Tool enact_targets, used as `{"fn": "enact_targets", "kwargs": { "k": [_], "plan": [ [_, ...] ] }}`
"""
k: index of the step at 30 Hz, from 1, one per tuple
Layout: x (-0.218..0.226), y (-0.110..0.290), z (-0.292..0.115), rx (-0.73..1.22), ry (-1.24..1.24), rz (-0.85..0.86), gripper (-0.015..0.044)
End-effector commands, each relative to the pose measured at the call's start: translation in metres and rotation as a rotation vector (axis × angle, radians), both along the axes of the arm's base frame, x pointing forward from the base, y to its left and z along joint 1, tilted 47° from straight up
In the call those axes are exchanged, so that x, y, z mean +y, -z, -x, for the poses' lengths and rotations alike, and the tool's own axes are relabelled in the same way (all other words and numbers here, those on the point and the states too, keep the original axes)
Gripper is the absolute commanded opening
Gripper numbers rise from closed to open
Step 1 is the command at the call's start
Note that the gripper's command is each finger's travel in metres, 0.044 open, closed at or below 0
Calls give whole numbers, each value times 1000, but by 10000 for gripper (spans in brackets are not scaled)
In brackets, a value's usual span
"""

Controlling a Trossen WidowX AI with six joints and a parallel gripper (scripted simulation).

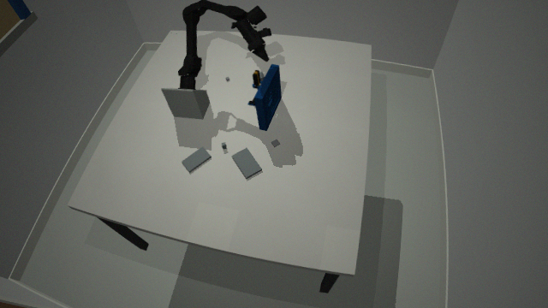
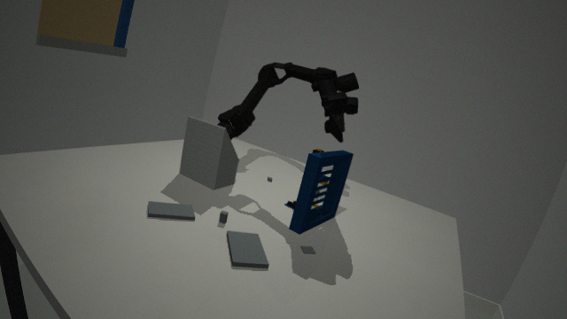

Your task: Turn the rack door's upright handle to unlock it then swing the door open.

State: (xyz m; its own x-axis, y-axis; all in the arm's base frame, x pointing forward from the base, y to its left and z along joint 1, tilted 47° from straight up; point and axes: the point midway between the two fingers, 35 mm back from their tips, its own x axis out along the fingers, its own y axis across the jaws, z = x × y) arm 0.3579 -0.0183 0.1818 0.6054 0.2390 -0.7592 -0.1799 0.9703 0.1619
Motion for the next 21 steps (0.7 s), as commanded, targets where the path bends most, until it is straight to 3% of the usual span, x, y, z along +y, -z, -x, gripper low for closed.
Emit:
{"fn": "enact_targets", "kwargs": {
  "k": [1, 21],
  "plan": [
    [-2, 14, 4, 113, -24, -53, 296],
    [-7, 44, 27, 564, -70, -388, 296]
  ]
}}
